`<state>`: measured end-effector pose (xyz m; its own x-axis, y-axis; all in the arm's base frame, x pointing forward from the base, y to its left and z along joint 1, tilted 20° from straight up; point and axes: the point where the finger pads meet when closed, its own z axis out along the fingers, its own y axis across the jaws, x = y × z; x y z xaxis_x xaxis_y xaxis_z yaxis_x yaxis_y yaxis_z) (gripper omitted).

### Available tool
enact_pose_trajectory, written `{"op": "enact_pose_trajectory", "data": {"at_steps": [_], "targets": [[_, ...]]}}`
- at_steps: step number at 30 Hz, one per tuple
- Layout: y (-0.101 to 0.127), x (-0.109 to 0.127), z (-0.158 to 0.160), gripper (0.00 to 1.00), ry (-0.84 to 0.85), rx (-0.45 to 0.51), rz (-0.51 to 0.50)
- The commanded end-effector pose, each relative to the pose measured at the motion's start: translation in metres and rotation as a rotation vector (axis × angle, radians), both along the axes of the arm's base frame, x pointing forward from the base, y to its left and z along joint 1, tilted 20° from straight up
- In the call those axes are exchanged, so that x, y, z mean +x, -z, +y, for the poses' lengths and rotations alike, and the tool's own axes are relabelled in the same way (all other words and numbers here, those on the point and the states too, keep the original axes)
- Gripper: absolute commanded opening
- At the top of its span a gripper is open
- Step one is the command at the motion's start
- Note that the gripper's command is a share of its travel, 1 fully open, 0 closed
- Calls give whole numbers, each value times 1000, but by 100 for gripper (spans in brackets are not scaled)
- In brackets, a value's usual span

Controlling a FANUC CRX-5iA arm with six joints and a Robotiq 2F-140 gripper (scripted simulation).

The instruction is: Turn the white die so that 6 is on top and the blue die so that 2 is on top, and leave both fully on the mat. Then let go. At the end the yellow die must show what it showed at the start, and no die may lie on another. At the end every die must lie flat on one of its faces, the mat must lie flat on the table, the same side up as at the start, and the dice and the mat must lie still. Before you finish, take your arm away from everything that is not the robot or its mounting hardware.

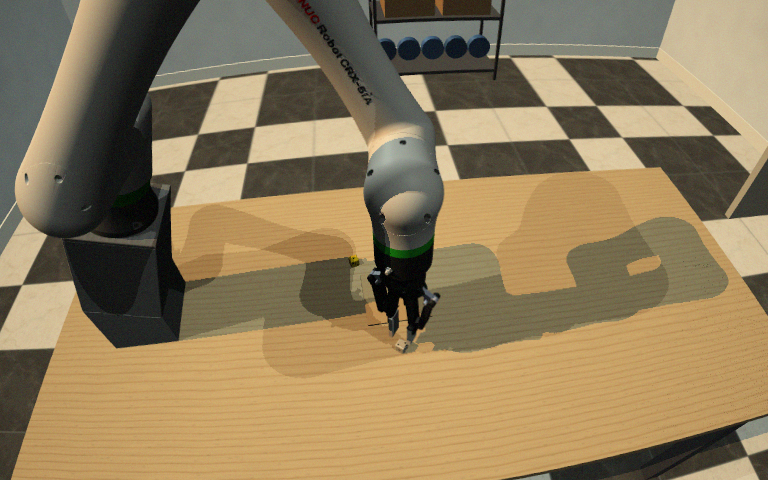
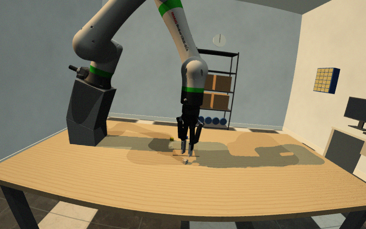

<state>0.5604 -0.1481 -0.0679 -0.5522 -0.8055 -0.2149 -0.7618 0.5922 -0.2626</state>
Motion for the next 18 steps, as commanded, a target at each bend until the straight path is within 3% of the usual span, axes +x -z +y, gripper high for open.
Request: {"op": "enact_pose_trajectory", "data": {"at_steps": [1, 18], "targets": [[4, 1, 0, 21, 0, 0, 0], [16, 6, 0, 21, 0, 0, 0]]}}
